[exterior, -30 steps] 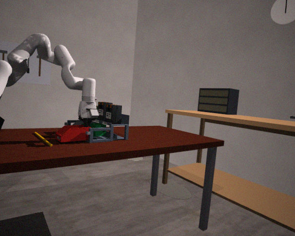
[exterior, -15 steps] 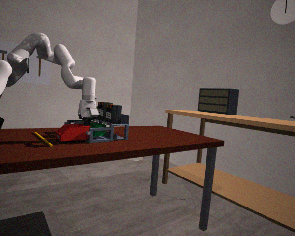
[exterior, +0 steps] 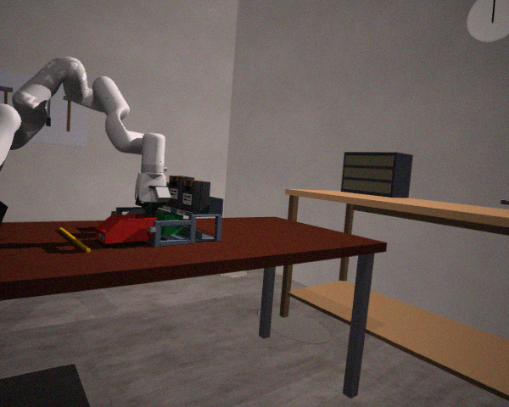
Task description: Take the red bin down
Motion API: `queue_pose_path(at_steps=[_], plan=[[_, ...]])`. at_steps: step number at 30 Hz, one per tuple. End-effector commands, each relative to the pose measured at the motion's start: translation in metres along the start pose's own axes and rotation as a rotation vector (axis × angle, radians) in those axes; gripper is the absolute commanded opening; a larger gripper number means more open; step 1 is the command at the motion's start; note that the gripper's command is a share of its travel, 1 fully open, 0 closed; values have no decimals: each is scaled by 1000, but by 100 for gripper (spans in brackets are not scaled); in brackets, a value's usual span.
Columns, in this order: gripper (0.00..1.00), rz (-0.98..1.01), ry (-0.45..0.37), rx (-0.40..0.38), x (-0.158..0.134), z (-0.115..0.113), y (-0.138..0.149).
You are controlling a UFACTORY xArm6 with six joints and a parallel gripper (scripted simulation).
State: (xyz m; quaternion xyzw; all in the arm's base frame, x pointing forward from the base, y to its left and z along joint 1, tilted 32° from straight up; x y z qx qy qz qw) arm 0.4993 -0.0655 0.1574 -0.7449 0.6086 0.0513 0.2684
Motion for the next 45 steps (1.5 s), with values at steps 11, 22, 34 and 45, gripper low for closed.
queue_pose_path(at_steps=[11,22,34,45], plan=[[0,-1,2,4,1,-1,9],[0,-1,2,4,1,-1,9],[0,-1,2,3,1,-1,24],[0,-1,2,3,1,-1,33]])
Point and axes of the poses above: the point where the finger pads meet when closed, its own z axis out along the fingers, its own y axis across the jaws, x = y × z, the point moved 10 cm from there along -z, back along the fingers, and after that the axes turned 2 degrees about z, right-handed, at the moved point
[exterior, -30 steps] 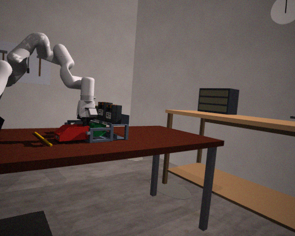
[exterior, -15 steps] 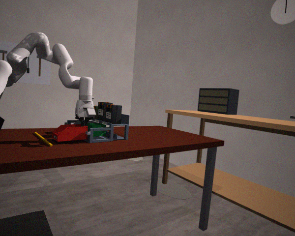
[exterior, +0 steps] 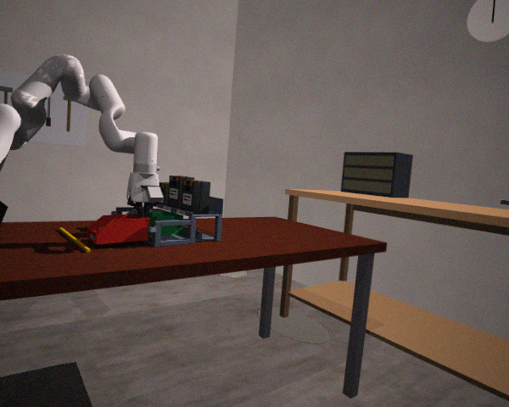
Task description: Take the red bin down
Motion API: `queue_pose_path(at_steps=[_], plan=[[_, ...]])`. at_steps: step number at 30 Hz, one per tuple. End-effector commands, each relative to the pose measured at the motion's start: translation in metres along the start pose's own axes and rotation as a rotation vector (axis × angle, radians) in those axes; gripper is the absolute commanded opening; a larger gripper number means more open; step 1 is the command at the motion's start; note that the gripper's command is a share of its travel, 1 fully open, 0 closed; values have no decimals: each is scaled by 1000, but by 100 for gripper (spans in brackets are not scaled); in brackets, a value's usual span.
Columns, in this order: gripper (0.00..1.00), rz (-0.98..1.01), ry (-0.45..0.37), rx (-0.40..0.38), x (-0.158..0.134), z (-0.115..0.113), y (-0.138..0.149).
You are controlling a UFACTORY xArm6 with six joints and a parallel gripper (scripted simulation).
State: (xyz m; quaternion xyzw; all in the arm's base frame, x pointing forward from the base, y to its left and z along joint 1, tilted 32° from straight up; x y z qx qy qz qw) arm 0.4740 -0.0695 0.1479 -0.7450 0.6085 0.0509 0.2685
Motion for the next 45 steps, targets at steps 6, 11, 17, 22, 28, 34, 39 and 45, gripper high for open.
queue_pose_path(at_steps=[6,11,17,22,28,34,39,45], plan=[[0,0,2,3,1,-1,6],[0,0,2,3,1,-1,6],[0,0,2,3,1,7,6],[0,0,2,3,1,7,6],[0,0,2,3,1,7,6],[0,0,2,3,1,15,6],[0,0,2,3,1,15,6],[0,0,2,3,1,15,6]])
Point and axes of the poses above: the point where the finger pads meet when closed, its own z axis out along the fingers, its own y axis across the jaws, x = y × z, the point moved 10 cm from there along -z, back along the fingers, and after that the axes turned 2 degrees about z, right-handed, at the moved point
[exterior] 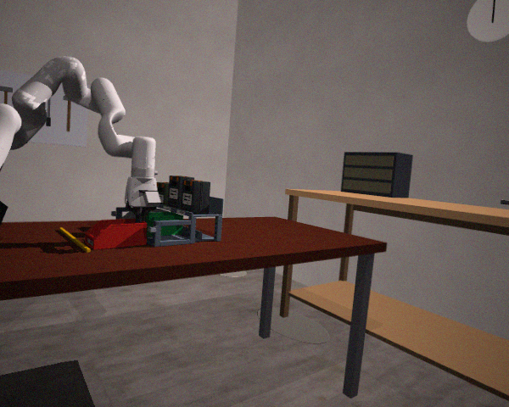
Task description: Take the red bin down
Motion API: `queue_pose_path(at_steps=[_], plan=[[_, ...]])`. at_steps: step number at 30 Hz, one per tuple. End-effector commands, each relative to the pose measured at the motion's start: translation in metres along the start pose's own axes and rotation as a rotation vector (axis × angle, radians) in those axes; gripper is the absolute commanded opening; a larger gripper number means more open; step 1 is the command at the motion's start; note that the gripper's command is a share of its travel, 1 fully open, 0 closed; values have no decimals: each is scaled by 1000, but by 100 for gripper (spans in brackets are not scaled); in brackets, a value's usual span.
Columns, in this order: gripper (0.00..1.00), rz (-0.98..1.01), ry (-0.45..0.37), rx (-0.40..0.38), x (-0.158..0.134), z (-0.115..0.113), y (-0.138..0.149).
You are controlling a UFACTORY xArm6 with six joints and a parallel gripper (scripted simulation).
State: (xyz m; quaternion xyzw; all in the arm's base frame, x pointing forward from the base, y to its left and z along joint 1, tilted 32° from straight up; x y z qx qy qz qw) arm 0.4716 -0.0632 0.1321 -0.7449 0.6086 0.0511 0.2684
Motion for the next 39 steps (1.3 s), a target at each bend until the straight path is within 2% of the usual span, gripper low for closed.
queue_pose_path(at_steps=[1,2,39], plan=[[0,-1,2,3,0,-1,-1],[33,-1,2,3,0,-1,-1],[33,-1,2,3,0,-1,-1]])
Point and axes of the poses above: the point where the finger pads meet when closed, its own z axis out along the fingers, its own y axis across the jaws, x = y × z, the point moved 10 cm from there along -z, back along the fingers, and after that the axes turned 2 degrees about z, right-handed, at the moved point
